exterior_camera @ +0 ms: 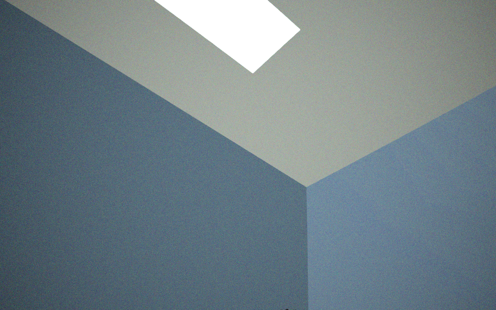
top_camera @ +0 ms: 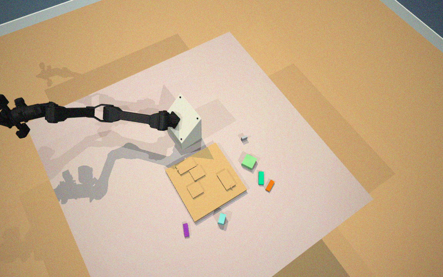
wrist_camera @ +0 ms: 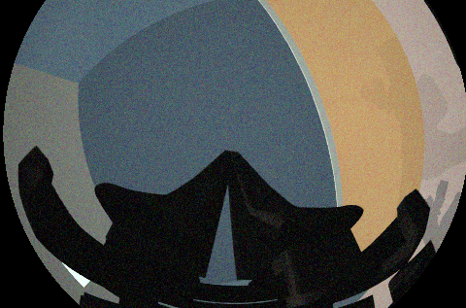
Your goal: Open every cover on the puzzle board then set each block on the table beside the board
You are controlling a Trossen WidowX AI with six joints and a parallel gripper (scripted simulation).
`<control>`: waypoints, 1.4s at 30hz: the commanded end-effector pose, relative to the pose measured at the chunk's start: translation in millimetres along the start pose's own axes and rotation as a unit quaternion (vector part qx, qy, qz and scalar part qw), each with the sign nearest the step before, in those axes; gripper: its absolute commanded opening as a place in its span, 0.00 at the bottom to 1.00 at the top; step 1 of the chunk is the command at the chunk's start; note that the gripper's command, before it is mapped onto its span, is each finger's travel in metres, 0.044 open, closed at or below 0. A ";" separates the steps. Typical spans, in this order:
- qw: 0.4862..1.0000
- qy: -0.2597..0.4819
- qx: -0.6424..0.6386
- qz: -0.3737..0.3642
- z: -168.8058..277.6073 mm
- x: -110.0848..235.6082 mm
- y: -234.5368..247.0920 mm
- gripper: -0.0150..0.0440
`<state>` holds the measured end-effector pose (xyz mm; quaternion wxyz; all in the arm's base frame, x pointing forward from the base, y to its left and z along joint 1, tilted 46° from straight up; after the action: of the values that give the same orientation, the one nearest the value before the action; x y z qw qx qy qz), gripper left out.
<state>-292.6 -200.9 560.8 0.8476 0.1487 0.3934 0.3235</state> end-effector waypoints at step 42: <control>0.961 0.248 0.079 -0.090 177.4 93.2 50.2 0.25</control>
<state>-150.3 -109.7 643.1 0.7499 0.0975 0.6061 0.2465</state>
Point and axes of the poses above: the point midway between the two fingers, 35 mm back from their tips, its own x axis back along the fingers, its own y axis across the jaws, z = x × y, the point moved 6 cm from there along x, back along the fingers, and after that the axes turned 5 degrees about -x, right-handed, at the moved point
